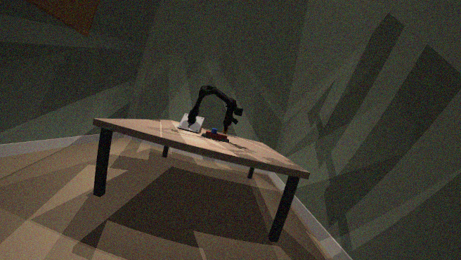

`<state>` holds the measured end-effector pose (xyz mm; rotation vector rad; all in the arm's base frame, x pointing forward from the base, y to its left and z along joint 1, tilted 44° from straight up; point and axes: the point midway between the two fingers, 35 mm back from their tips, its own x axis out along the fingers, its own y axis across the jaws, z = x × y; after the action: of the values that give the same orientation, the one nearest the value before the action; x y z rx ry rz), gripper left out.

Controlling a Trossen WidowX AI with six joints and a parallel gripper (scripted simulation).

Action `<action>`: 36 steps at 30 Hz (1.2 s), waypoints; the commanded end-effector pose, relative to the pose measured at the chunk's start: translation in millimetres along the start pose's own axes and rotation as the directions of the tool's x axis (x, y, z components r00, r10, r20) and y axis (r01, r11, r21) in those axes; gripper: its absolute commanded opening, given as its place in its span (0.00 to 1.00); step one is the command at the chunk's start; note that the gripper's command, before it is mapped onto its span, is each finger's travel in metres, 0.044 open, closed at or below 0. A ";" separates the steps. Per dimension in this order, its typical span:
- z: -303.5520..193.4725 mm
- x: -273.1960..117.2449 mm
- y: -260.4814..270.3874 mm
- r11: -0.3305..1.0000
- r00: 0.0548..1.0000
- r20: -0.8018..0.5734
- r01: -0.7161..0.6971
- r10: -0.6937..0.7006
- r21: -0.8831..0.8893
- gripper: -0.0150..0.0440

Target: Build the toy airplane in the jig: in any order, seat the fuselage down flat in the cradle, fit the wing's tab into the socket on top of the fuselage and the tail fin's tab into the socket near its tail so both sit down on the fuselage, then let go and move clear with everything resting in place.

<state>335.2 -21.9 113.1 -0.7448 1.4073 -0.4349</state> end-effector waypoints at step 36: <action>-1.3 17.8 -0.1 1.000 1.000 -0.002 0.002 -0.002 -0.001 0.69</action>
<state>336.3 -34.4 100.2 -0.7467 1.4096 -0.4352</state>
